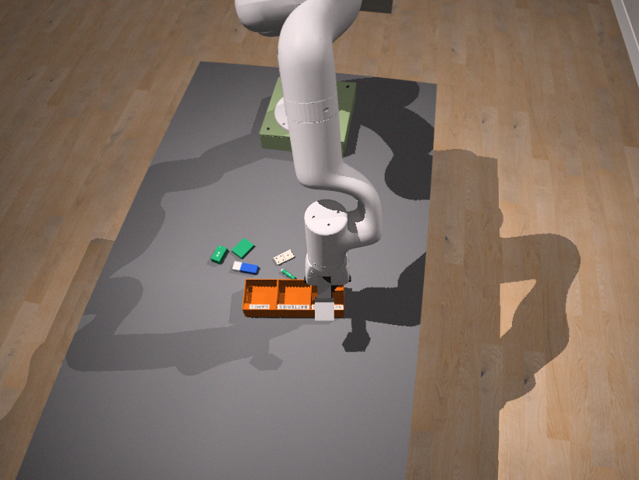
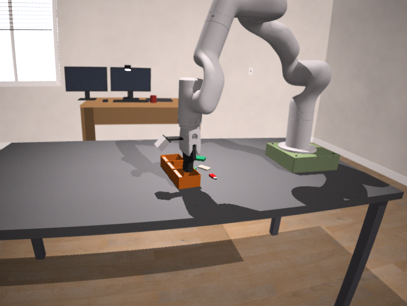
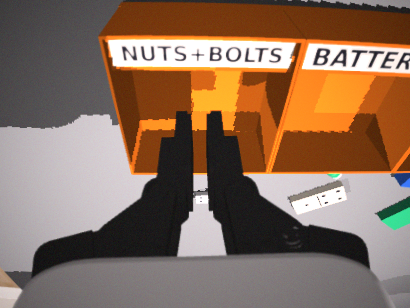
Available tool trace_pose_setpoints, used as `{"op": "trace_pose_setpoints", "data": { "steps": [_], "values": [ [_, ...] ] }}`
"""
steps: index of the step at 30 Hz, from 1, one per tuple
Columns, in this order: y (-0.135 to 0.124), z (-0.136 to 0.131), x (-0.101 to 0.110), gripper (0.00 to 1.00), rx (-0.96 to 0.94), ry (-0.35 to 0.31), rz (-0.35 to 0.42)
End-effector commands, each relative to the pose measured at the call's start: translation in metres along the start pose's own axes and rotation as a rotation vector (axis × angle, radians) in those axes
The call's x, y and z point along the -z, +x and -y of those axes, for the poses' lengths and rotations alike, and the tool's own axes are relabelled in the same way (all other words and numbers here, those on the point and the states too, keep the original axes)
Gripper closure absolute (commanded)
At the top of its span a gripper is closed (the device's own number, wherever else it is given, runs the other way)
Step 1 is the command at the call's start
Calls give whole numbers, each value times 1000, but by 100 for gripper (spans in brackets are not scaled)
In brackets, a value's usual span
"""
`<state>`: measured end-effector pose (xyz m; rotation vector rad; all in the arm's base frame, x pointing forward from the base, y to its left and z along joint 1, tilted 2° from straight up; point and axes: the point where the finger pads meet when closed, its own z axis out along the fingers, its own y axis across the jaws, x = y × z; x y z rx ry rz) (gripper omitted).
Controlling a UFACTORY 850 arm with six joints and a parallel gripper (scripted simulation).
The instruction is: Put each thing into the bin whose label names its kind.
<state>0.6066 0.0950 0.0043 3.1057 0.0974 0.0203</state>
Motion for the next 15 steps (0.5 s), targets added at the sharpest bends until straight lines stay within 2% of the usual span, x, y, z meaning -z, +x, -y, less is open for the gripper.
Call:
{"op": "trace_pose_setpoints", "data": {
  "steps": [1,6,10,15],
  "values": [
    [1,0,13,93,0,0,-3],
    [1,0,27,93,0,0,-3],
    [1,0,27,93,0,0,-3],
    [1,0,69,93,0,0,-3]
  ]
}}
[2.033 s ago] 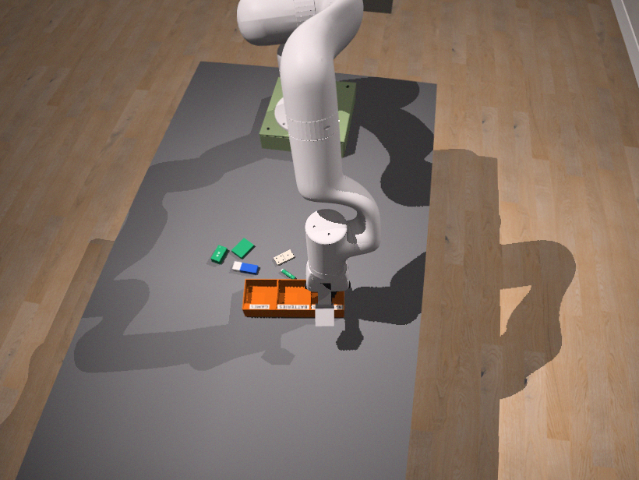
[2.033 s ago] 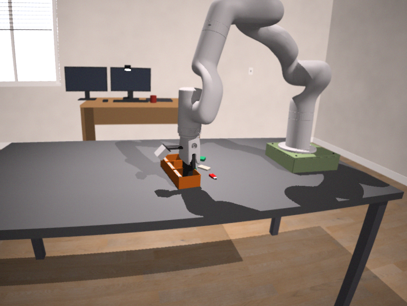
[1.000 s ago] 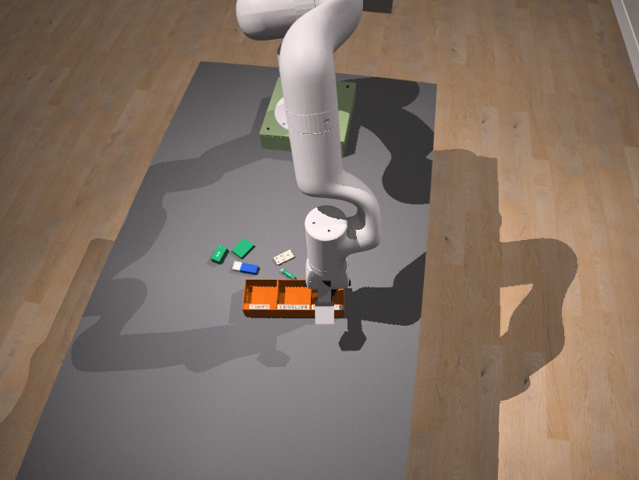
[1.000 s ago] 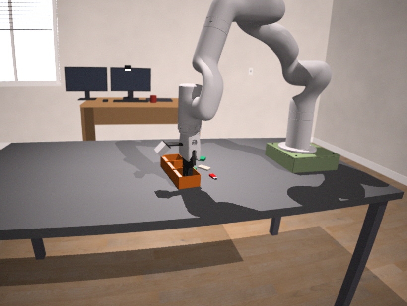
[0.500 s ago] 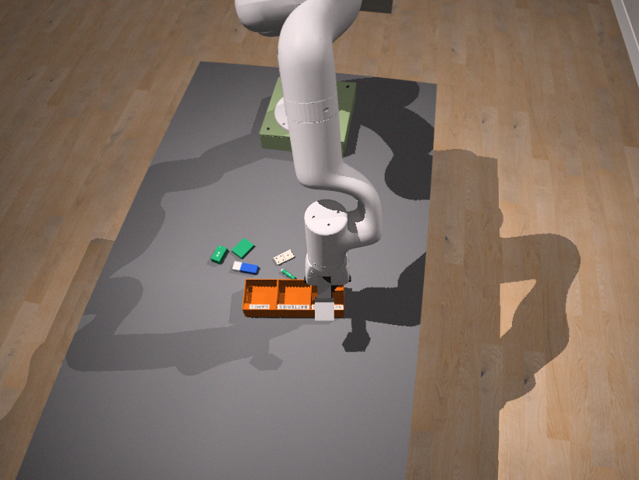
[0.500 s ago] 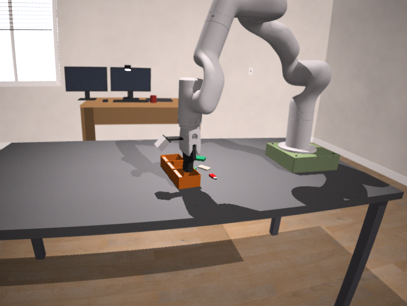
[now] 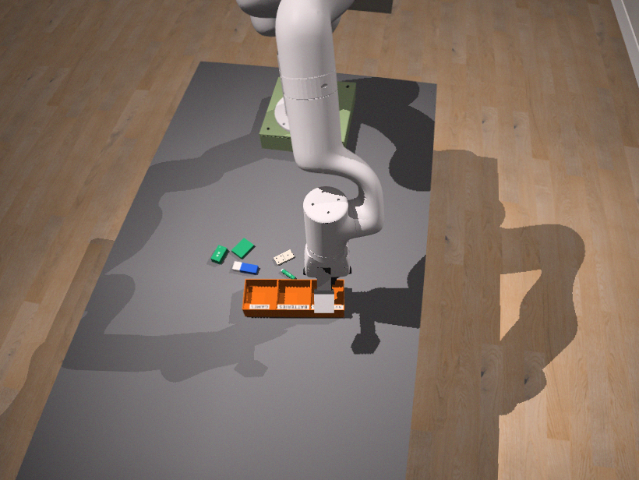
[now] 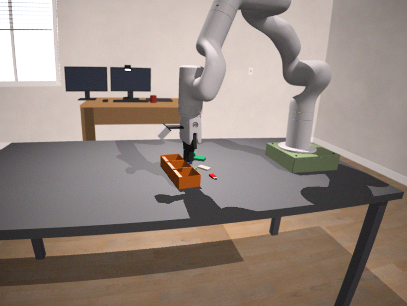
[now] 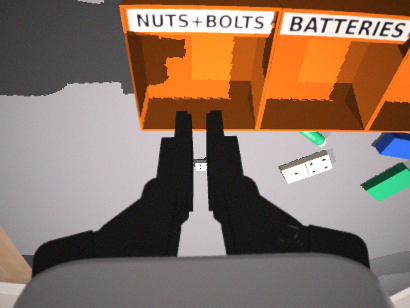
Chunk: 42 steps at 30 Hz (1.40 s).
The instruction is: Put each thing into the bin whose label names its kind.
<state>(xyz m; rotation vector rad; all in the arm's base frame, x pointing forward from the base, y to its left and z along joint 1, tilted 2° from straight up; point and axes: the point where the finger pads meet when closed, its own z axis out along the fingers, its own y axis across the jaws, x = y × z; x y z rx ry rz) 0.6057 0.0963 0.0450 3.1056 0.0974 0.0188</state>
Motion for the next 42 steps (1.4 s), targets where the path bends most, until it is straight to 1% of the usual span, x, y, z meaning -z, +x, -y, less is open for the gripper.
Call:
{"op": "trace_pose_setpoints", "data": {
  "steps": [1,2,4,12,24,25,27,36,38,39,42],
  "values": [
    [1,0,37,93,0,1,-4],
    [1,0,45,93,0,1,-4],
    [1,0,45,93,0,1,-4],
    [1,0,111,93,0,1,-4],
    [1,0,111,93,0,1,-4],
    [-4,-4,106,29,50,0,-4],
    [-13,-13,96,29,150,0,-4],
    [-57,-53,50,29,411,-7,1],
    [-57,-53,50,29,411,-7,1],
    [-62,-58,45,29,496,-1,-3],
    [-76,-71,29,29,499,-1,-4]
  ]
}}
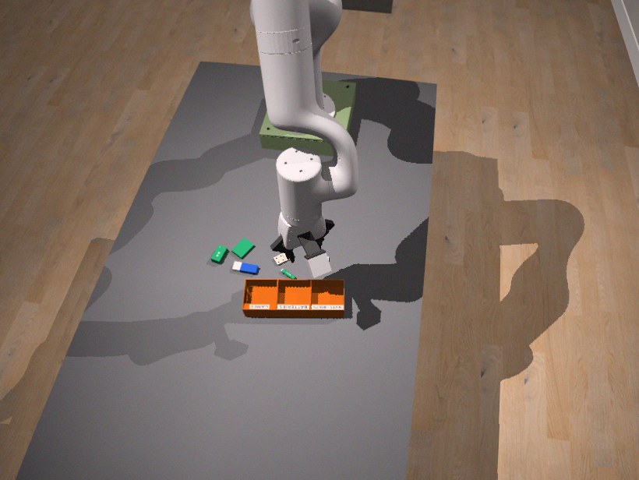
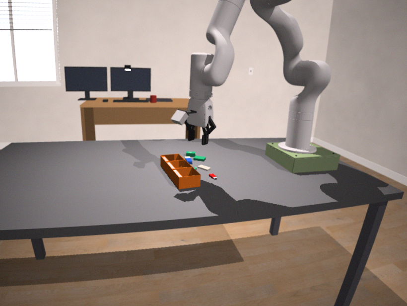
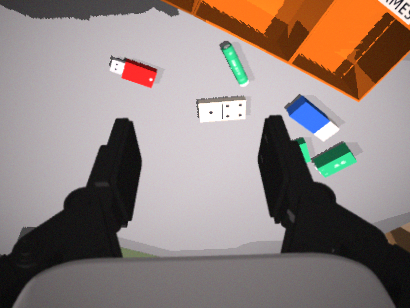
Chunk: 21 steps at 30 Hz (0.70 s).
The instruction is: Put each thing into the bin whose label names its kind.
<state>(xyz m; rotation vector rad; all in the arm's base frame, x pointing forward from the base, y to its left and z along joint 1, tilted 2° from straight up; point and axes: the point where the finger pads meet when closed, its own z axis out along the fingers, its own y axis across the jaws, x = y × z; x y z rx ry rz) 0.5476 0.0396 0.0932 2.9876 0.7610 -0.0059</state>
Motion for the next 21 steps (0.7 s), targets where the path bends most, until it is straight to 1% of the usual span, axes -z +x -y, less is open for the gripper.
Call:
{"op": "trace_pose_setpoints", "data": {
  "steps": [1,10,21],
  "values": [
    [-27,-10,-23,29,63,18,-17],
    [-83,-27,-71,29,63,18,-17],
    [-85,-29,-71,29,63,18,-17]
  ]
}}
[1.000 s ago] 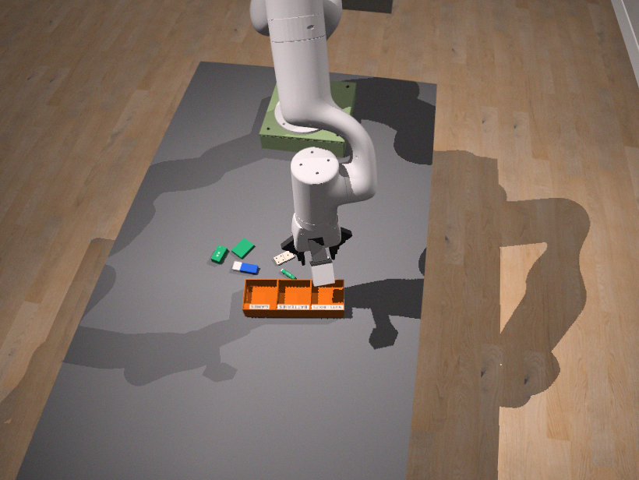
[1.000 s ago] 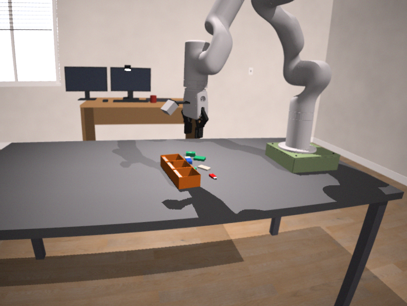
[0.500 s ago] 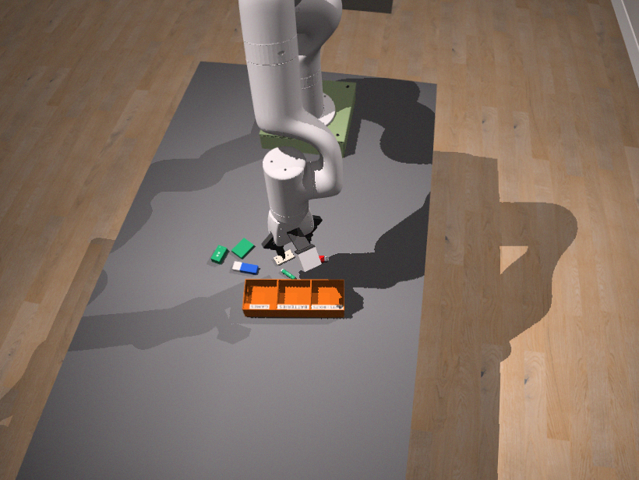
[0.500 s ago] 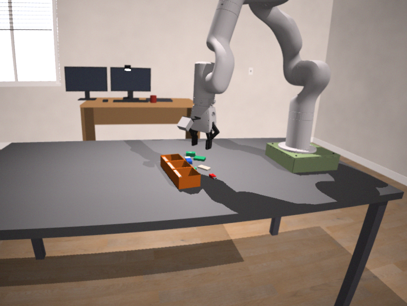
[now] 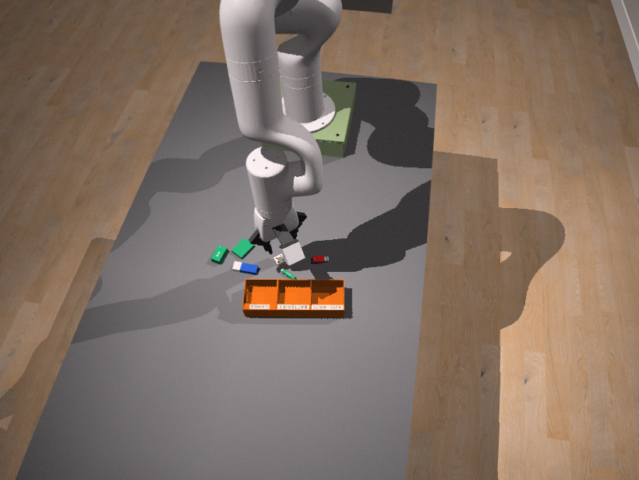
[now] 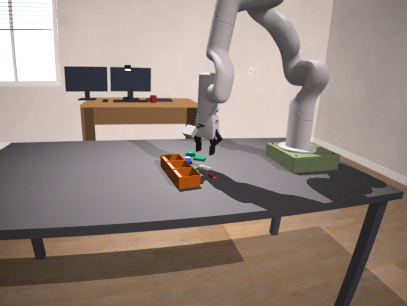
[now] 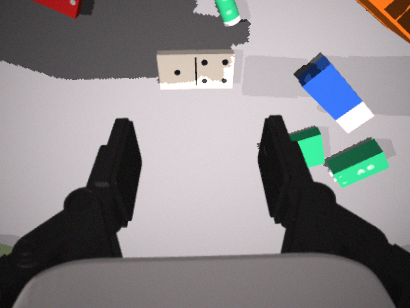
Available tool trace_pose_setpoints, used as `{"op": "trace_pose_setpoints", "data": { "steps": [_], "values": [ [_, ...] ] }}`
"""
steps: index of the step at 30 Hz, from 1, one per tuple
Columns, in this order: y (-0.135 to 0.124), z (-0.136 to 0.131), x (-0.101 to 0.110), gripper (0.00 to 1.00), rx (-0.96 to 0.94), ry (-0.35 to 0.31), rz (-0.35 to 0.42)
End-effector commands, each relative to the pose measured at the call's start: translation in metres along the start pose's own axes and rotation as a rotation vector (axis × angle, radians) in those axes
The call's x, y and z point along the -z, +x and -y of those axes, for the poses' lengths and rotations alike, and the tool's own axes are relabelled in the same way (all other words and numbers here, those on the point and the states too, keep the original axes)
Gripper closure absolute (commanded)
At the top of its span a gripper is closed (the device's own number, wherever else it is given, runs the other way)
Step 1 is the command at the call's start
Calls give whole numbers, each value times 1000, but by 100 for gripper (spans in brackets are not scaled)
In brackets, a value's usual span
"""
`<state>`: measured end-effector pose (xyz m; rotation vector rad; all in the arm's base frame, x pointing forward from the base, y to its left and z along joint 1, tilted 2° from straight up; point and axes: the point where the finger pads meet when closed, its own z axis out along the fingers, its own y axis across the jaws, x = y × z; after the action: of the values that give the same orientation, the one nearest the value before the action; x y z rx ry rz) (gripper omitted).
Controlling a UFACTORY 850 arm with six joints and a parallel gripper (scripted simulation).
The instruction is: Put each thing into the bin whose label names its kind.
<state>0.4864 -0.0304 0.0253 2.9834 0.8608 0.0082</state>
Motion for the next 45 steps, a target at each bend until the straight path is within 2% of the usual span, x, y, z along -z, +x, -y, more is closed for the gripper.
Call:
{"op": "trace_pose_setpoints", "data": {
  "steps": [1,37,45],
  "values": [
    [1,0,0,29,0,-1,-1],
    [3,1,0,29,0,-1,-1],
    [3,1,-24,29,0,-1,-1]
  ]
}}
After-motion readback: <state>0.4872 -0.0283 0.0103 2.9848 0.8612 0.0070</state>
